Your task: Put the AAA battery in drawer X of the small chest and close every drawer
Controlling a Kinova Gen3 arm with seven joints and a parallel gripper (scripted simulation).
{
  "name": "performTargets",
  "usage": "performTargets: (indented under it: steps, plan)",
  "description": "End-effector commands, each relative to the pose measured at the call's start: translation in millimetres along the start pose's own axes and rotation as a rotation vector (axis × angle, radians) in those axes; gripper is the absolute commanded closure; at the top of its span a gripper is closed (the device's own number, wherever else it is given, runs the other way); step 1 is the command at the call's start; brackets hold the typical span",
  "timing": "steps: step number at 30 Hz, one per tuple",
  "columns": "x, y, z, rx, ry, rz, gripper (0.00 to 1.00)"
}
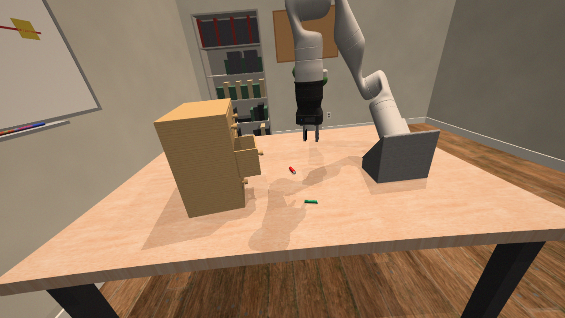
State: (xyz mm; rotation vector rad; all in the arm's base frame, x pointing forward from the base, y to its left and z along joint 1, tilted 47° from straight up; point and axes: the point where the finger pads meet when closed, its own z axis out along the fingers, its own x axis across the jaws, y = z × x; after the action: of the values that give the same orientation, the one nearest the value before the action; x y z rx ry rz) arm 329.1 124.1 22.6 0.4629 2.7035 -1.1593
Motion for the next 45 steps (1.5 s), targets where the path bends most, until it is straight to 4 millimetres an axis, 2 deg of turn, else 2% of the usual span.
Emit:
performTargets:
  steps: [1,15,17,32,34,45]
  plan:
    - [0.7,1.0,6.4,0.008,0.006,-0.035,0.33]
    - [3.0,21.2,37.5,0.007,0.007,-0.481,0.33]
    - [3.0,21.2,37.5,0.007,0.007,-0.481,0.33]
    - [5.2,41.3,68.5,0.005,0.009,-0.924,0.33]
    - [5.2,41.3,68.5,0.005,0.009,-0.924,0.33]
    - [6.6,53.5,87.4,0.004,0.01,-1.194,0.33]
